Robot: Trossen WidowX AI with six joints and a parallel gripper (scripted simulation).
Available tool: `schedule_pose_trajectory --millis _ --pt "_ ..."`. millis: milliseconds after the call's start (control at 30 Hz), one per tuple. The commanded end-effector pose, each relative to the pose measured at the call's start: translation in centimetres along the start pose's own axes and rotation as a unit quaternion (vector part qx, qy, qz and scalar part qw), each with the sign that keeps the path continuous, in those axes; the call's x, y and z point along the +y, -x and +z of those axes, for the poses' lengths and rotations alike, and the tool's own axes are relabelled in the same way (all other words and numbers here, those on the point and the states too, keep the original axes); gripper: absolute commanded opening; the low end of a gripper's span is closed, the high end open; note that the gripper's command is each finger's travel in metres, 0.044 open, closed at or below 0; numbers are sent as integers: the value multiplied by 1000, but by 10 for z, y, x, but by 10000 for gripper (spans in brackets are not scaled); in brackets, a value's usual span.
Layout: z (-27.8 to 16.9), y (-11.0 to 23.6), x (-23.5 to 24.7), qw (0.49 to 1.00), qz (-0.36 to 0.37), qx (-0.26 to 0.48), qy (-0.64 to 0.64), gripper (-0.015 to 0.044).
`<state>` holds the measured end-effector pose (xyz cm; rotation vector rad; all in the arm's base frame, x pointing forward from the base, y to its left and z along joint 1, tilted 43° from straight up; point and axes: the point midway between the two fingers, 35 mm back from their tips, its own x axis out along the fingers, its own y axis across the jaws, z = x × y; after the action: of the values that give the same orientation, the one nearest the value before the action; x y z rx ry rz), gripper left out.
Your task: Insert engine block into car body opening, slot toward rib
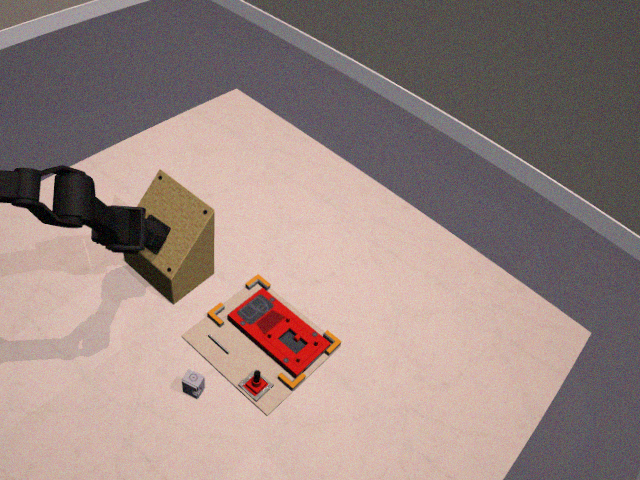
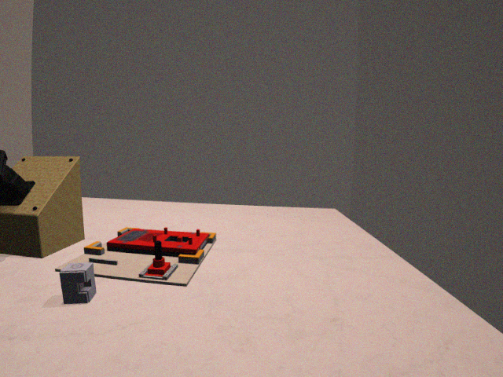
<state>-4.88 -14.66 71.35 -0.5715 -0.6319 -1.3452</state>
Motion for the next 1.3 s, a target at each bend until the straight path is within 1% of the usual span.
schedule_pose_trajectory --millis 0,433,700,1033,1267 --pt "-4 -1 0 1000 0 -4 -15 440" --pt "-32 -10 -14 999 -4 4 -37 440" --pt "-60 -18 -27 998 -21 20 -49 440" --pt "-91 -27 -28 997 -25 41 -68 440" --pt "-122 -33 -28 995 -31 71 -69 440"
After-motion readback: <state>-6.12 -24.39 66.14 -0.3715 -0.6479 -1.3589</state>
